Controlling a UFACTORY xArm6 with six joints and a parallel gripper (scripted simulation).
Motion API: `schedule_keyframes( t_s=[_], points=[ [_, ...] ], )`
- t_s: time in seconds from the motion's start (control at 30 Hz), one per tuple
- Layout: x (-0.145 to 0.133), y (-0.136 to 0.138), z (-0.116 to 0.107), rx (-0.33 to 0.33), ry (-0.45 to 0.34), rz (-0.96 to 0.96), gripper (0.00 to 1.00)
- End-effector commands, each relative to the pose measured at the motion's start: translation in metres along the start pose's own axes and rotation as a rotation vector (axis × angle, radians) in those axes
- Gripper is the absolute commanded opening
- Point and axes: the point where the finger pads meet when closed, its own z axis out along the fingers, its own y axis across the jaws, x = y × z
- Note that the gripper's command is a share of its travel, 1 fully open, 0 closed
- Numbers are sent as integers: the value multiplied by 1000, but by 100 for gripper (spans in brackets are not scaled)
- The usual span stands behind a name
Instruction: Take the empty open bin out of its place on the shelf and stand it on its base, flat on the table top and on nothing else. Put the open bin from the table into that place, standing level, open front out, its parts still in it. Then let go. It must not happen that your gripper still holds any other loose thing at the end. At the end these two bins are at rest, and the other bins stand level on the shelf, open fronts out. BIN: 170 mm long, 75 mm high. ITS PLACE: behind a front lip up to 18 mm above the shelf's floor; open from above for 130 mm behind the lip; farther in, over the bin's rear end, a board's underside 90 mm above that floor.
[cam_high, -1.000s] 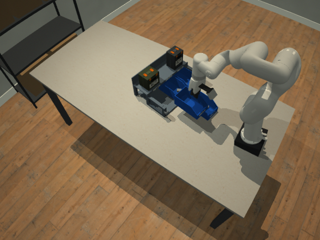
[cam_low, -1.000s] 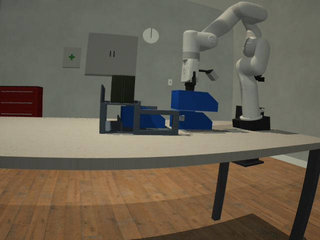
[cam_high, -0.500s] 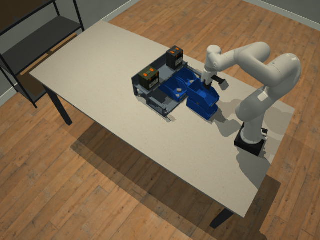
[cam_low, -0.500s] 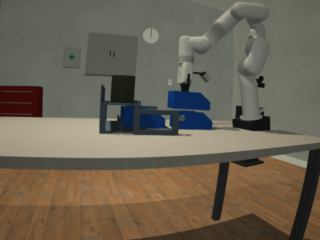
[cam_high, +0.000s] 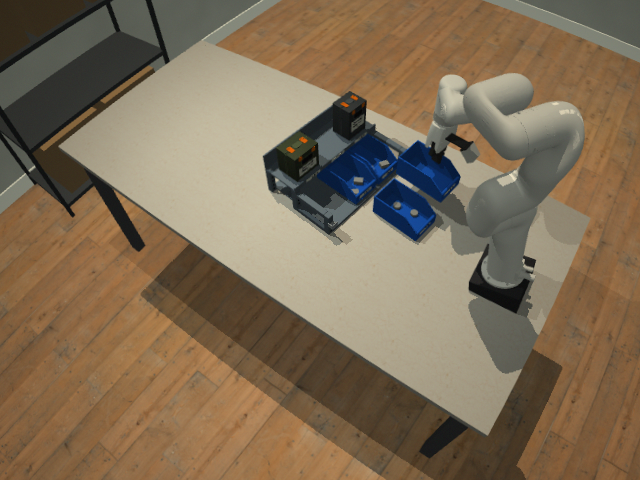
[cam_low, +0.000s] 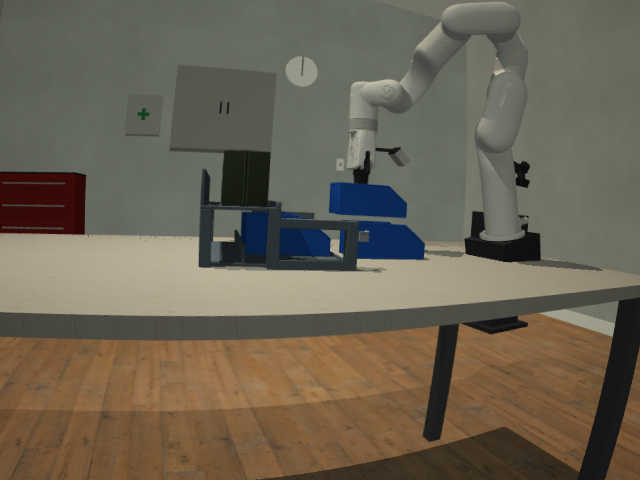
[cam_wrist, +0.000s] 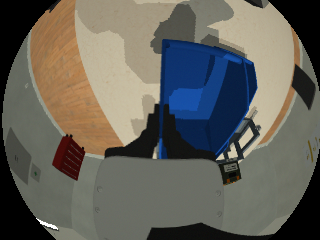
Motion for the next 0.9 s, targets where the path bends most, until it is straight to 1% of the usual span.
schedule_keyframes(
  t_s=[0.0, 0.17, 0.87],
  points=[
    [-1, -22, 0, -7, -3, -4, 0],
    [0, -27, 0, -7, -3, -4, 0],
    [0, -27, 1, -7, -3, -4, 0]
  ],
)
